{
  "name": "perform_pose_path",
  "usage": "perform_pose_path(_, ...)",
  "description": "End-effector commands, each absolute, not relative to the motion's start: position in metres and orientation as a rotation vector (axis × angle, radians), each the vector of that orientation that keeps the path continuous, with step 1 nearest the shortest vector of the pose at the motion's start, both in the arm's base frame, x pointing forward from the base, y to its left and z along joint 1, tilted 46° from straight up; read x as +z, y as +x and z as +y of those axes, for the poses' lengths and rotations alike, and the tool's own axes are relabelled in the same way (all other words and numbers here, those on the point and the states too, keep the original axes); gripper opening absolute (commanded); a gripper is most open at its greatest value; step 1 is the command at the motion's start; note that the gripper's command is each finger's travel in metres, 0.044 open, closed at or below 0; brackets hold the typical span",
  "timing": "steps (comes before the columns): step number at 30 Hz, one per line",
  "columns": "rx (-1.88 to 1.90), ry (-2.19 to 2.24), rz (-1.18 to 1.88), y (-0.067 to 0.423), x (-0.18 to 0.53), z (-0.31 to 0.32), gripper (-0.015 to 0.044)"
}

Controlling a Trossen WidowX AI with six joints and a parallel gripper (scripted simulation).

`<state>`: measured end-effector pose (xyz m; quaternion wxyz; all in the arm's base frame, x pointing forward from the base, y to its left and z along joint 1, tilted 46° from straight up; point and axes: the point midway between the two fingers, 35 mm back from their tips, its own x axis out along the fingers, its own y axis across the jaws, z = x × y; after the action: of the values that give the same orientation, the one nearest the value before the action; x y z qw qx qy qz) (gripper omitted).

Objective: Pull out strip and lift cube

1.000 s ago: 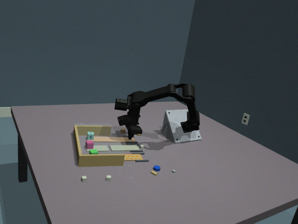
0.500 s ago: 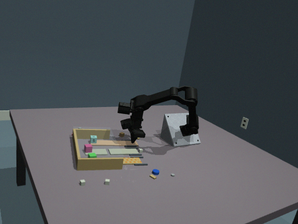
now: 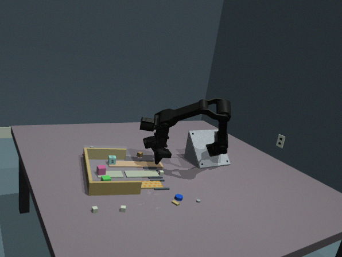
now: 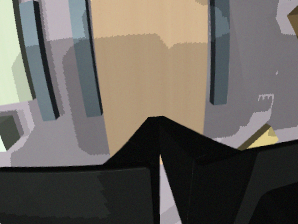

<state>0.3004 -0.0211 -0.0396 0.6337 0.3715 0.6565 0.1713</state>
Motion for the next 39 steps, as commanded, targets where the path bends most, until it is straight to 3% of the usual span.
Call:
perform_pose_path(1,0.398,0.847,1.526,0.287,-0.042,-0.014,0.0)
perform_pose_path(39,0.397,0.849,1.53,0.234,-0.034,-0.003,0.0)
